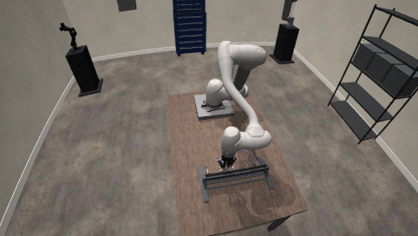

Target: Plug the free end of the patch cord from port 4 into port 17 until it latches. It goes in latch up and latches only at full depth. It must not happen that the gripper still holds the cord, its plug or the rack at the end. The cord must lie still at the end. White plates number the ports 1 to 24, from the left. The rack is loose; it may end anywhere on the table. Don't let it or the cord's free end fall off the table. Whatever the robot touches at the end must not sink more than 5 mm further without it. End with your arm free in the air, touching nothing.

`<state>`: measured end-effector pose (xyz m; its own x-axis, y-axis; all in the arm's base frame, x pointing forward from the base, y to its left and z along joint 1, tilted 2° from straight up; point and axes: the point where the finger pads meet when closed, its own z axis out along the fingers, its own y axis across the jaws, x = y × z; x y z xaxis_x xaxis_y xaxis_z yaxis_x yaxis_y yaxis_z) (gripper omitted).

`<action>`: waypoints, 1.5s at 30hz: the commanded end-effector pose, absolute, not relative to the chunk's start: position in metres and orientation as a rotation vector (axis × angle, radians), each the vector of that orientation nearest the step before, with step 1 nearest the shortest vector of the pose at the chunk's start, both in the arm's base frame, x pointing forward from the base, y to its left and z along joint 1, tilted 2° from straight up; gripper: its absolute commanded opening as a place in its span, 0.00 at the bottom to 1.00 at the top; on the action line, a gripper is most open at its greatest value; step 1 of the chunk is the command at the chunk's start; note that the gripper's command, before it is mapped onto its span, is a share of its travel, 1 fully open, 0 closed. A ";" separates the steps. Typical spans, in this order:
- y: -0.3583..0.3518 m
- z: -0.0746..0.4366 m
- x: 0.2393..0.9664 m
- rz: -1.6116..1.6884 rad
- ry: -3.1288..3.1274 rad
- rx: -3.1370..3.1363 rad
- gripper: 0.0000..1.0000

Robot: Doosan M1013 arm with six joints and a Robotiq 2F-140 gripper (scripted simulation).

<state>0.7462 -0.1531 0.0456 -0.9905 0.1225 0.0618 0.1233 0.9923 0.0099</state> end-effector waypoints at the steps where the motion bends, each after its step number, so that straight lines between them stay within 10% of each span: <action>1: -0.149 0.045 0.750 -0.022 -3.075 -0.191 0.00; 45: -0.150 0.045 0.752 -0.022 -3.057 -0.185 0.00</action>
<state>0.7493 -0.1534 0.0459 -0.9895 0.1205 0.0793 0.1217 0.9925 0.0104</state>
